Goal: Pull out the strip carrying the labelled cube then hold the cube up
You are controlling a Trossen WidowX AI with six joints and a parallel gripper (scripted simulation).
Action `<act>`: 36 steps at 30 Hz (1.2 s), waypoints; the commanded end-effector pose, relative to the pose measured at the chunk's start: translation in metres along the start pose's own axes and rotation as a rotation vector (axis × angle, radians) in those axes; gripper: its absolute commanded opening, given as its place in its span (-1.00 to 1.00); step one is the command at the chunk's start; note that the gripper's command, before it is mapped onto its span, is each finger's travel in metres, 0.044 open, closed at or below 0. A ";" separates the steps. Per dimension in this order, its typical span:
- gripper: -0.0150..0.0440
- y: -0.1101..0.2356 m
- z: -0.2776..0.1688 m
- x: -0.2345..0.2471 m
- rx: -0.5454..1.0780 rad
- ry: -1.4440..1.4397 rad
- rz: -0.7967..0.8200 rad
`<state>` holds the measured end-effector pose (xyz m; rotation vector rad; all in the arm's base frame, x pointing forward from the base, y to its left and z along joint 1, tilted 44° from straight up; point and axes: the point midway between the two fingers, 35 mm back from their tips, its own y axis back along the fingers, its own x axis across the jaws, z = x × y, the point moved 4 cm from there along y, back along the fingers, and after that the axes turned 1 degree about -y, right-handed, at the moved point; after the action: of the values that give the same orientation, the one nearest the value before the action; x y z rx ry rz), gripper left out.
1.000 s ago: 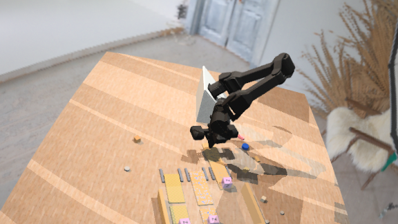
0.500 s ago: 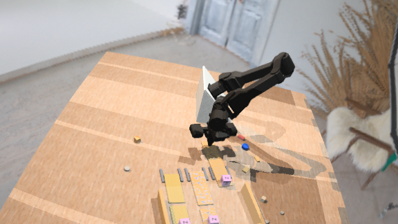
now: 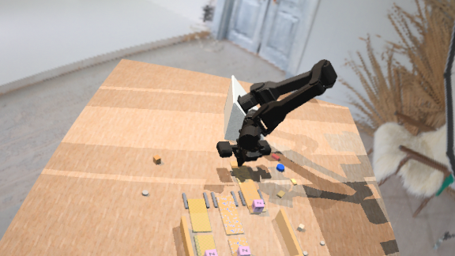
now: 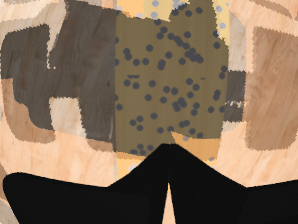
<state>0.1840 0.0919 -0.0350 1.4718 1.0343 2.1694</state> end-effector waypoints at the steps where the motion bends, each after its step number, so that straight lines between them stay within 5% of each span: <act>1: -0.49 -0.003 -0.008 0.003 0.030 -0.006 0.002; 15: -0.49 -0.003 -0.008 0.003 0.030 -0.006 0.002; 21: -0.49 0.040 0.004 -0.001 0.029 -0.005 -0.001; 28: -0.49 0.042 0.002 0.000 0.030 -0.005 0.000; 36: 0.22 0.041 0.032 0.001 0.029 -0.141 -0.002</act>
<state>0.2073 0.0725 -0.0011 1.5687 1.0348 2.0633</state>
